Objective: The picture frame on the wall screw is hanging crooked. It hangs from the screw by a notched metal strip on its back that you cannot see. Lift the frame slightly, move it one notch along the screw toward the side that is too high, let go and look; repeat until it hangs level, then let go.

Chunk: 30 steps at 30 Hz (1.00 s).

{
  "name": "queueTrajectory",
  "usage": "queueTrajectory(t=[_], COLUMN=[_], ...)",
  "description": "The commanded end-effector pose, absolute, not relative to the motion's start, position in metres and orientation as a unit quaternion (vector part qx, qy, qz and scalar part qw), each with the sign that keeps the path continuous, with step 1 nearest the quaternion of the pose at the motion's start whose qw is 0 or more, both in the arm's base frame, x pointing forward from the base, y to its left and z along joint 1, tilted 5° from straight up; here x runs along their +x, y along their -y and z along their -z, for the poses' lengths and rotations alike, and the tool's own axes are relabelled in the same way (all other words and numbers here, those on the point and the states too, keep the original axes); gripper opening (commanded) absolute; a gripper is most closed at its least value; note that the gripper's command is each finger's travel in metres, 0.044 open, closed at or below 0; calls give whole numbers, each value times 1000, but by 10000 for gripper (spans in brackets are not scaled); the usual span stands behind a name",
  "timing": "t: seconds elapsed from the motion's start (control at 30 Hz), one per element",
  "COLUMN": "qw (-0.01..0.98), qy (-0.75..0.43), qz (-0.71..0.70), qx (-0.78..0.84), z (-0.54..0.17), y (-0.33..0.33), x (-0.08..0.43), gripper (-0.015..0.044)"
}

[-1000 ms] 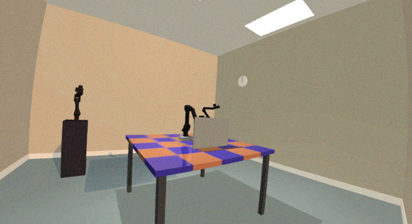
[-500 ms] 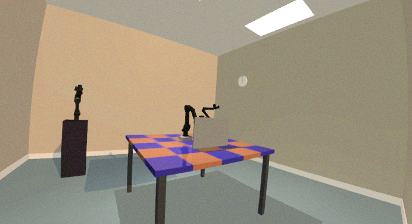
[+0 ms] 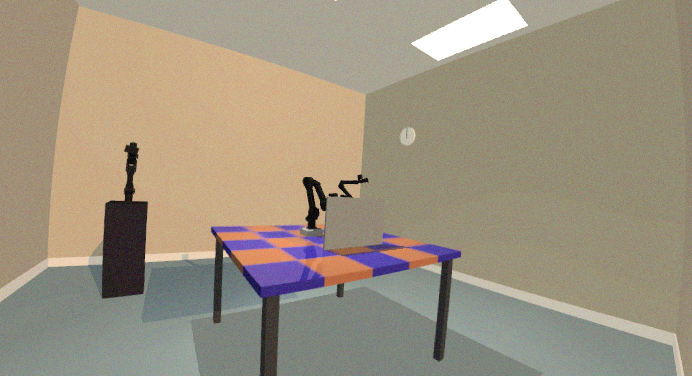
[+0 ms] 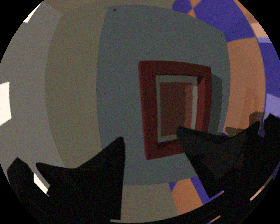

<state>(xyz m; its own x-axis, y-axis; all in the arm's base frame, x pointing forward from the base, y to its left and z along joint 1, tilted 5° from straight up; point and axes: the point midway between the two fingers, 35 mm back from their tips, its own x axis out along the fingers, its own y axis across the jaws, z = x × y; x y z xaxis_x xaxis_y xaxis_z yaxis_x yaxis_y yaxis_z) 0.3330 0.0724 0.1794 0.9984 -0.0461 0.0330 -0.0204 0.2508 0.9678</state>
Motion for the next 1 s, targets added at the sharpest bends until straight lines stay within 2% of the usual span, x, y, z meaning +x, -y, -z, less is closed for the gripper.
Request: queueTrajectory(t=[0.0,0.2,0.43,0.63,0.97], qw=[820,813,837,852,853], qy=[22,23,16,17,17], qz=[15,12,9,18,19], qx=[572,581,546,522,521], z=[-168,-174,-193,-200,-200], y=[-69,-74,-103,-102,-102], x=[302,305,253,212,211], gripper=[260,260,260,260,260])
